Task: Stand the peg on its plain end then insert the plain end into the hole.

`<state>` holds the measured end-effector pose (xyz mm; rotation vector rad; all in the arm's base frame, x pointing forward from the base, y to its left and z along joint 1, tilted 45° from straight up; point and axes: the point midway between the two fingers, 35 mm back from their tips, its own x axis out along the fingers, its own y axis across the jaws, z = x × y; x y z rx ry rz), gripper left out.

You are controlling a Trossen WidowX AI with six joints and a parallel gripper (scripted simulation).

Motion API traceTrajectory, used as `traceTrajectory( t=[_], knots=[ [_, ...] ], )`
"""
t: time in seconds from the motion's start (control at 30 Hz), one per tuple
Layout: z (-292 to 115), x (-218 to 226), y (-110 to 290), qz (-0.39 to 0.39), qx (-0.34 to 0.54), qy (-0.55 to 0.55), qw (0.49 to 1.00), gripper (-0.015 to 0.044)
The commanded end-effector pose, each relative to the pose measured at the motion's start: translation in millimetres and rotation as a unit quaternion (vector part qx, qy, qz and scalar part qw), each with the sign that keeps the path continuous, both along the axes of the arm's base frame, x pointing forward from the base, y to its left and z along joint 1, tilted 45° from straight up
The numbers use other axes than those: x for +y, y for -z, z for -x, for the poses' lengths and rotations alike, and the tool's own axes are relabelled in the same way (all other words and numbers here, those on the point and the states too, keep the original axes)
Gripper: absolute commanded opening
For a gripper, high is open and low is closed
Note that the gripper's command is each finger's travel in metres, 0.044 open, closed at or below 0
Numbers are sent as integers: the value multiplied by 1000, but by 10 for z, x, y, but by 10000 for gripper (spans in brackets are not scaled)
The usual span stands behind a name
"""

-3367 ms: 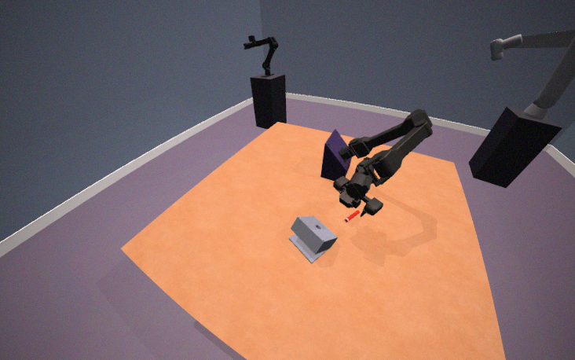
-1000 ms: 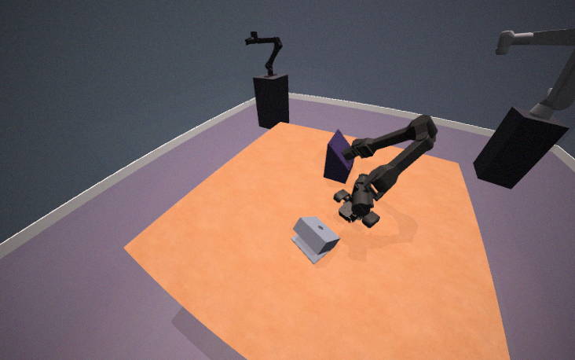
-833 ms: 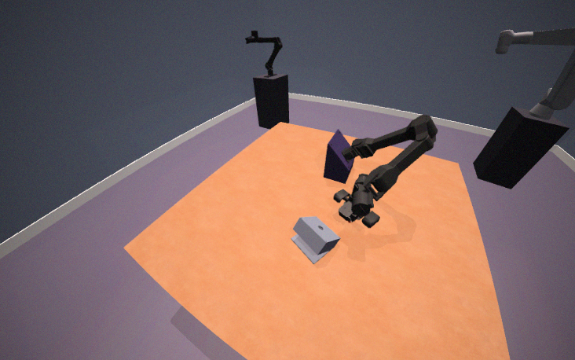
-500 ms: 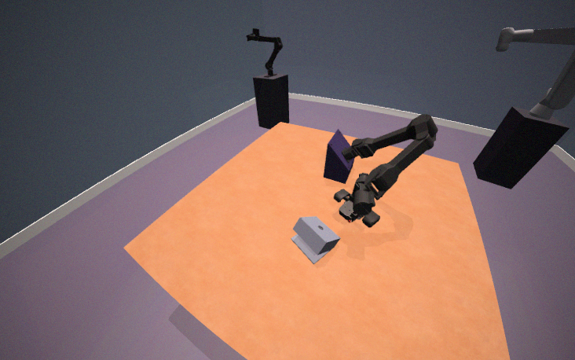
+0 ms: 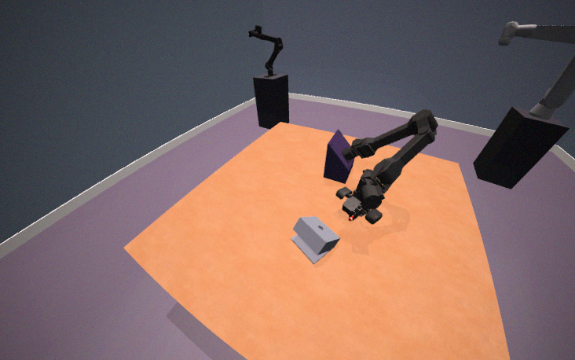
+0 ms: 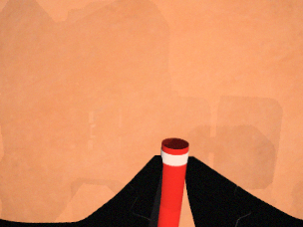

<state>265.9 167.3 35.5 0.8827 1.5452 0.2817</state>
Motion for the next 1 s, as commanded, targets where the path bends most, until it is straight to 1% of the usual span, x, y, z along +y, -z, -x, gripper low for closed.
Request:
traceTrajectory(
  t=[0.0,0.97],
  knots=[
    [14,-18,-31,8,-15,15,1000,49],
    [133,-82,-167,53,-99,96,989,49]
  ],
)
